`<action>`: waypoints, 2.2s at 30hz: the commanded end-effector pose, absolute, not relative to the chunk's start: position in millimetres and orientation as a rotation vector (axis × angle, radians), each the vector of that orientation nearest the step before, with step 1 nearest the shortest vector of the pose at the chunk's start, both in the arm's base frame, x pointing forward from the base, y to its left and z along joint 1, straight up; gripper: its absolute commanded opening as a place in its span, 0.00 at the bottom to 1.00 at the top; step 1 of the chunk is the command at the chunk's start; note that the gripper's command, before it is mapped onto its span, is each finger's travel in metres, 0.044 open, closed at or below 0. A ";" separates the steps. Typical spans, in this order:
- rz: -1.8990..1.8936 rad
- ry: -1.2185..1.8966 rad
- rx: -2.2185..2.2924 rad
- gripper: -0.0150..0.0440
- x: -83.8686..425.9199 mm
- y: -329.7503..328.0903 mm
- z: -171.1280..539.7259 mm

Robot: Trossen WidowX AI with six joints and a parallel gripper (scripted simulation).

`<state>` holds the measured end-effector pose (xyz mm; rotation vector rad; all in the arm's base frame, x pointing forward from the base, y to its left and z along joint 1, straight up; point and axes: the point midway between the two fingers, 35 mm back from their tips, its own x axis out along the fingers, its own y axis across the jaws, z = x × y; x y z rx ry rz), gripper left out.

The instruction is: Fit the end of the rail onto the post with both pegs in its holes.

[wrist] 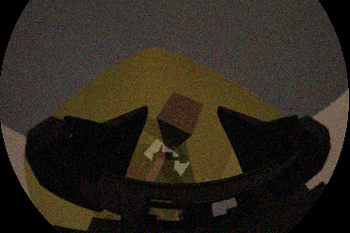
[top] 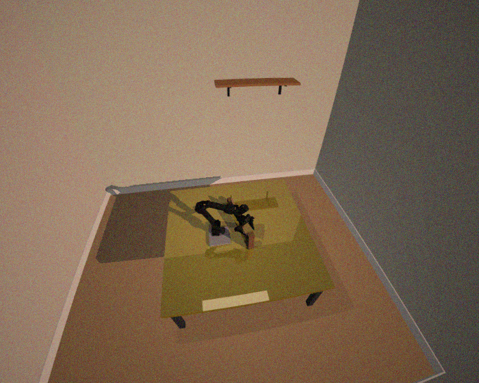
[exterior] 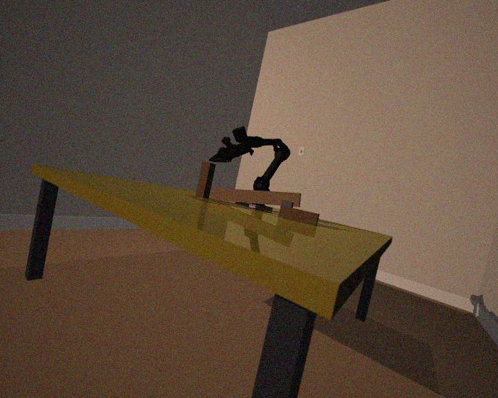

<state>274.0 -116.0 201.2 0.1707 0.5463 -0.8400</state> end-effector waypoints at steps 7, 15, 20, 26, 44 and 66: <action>-0.071 0.975 -0.645 1.00 316.5 -54.2 178.3; 0.548 1.177 -1.081 1.00 293.3 -30.5 138.6; 0.856 1.188 -1.217 1.00 278.5 -19.2 126.2; 1.212 1.119 -1.358 1.00 261.4 -7.4 117.6; 1.403 1.040 -1.436 1.00 255.1 -3.4 115.2; 1.403 1.040 -1.437 1.00 258.0 -3.6 93.3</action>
